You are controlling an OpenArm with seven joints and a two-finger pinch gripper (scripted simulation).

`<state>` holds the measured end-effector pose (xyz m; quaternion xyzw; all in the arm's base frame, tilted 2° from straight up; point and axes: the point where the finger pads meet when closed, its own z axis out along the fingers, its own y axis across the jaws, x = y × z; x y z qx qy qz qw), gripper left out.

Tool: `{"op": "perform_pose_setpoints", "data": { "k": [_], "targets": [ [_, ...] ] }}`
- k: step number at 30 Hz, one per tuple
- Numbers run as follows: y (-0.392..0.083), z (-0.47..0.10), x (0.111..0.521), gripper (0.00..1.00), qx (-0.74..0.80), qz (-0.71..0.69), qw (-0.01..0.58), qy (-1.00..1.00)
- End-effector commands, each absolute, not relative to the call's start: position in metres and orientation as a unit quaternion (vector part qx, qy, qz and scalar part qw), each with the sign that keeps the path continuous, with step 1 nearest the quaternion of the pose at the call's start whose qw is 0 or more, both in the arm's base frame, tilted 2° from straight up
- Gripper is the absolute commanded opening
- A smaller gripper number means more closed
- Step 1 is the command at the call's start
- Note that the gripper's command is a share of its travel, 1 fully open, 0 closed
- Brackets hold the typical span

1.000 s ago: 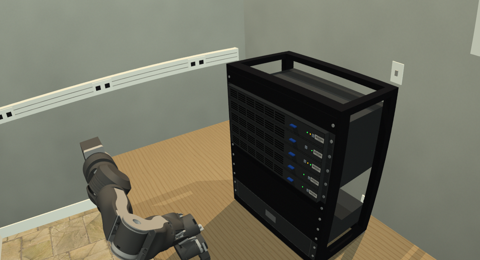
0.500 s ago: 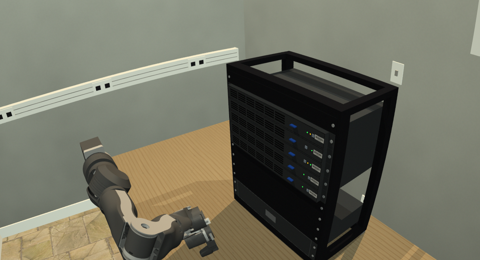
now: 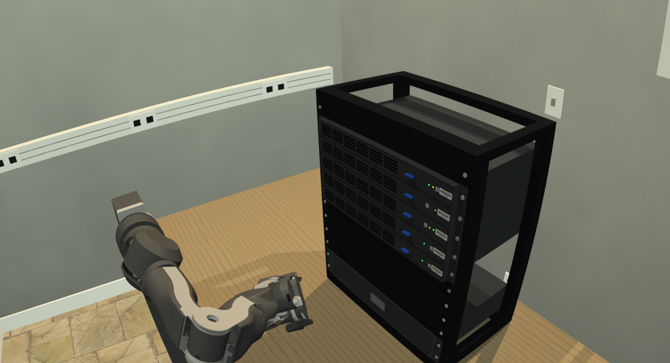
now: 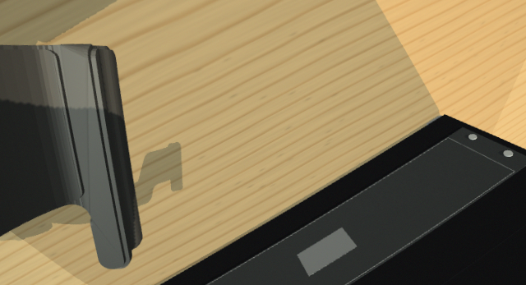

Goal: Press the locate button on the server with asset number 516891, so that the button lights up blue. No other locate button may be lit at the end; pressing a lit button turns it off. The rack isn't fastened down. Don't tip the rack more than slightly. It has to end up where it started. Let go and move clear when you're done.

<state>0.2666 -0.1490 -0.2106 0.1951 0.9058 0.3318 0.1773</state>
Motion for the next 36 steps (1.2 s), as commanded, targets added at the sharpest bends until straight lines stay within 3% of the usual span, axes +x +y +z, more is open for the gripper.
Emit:
{"op": "perform_pose_setpoints", "data": {
  "k": [1,21,36],
  "targets": [
    [-0.145,-0.203,0.275,0.6,0.215,0.354,0.186,0.891],
    [-0.141,-0.142,0.334,0.6,0.375,0.514,0.217,0.741],
    [-0.179,-0.098,0.368,0.6,0.523,0.629,0.195,0.542]
  ]
}}
